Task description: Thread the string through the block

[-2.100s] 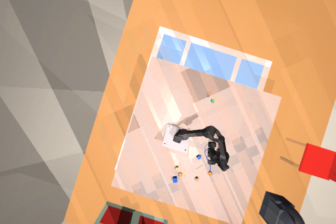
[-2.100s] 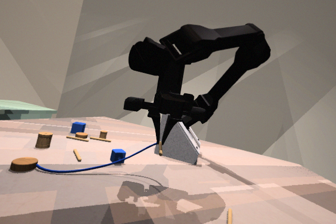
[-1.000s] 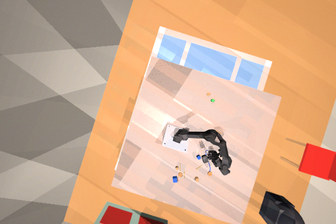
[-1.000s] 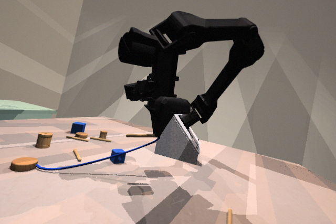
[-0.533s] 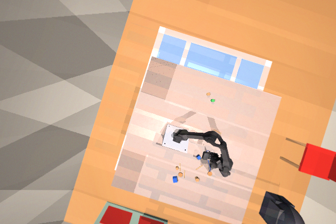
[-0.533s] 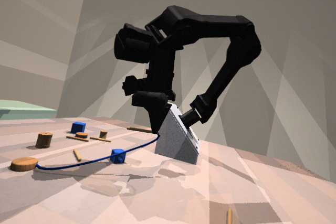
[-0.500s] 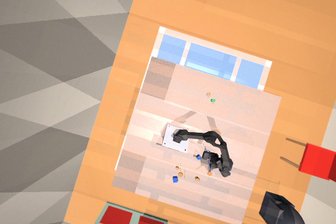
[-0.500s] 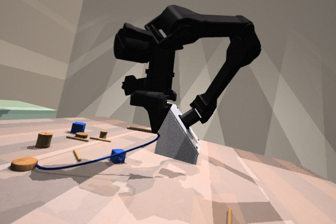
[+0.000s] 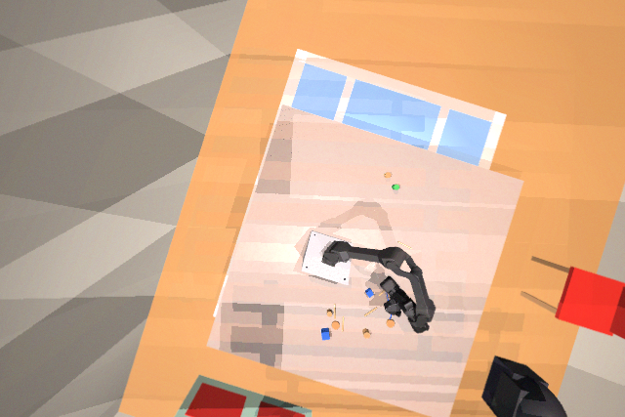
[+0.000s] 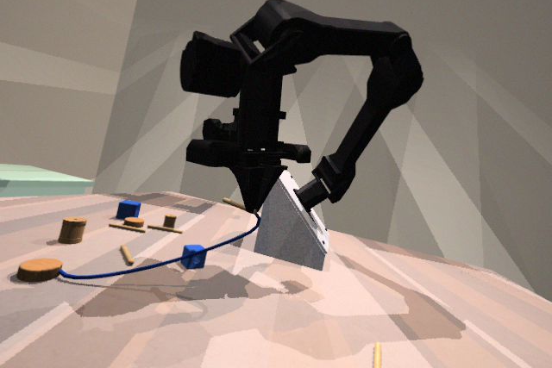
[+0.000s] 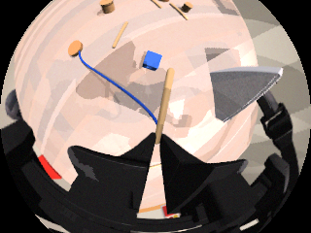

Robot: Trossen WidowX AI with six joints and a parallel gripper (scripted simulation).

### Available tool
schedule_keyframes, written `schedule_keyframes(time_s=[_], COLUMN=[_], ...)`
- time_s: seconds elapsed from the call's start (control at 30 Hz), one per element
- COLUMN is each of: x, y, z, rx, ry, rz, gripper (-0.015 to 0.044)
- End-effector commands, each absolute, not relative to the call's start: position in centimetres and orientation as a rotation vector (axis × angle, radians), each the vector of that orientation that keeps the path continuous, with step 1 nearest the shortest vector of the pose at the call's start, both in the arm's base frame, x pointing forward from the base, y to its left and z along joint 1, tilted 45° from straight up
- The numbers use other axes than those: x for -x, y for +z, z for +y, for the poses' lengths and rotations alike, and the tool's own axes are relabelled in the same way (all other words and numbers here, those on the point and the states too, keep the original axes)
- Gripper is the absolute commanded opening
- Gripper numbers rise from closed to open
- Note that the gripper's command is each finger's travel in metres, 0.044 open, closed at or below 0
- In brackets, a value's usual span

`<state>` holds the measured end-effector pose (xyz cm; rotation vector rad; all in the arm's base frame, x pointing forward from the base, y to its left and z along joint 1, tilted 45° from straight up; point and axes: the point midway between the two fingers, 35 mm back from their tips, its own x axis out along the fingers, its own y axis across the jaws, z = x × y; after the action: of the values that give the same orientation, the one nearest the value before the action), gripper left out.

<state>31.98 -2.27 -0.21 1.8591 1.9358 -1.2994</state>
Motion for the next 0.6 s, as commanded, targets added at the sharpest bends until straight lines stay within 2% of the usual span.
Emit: schedule_keyframes(time_s=[0.0,0.57], x=[-32.0,-32.2], y=[-0.2,0.0], z=[-2.6,-3.6], rx=[-1.924,-2.088], ry=[-1.512,-2.343], rz=[1.891,1.550], gripper=[0.0000,0.0000])
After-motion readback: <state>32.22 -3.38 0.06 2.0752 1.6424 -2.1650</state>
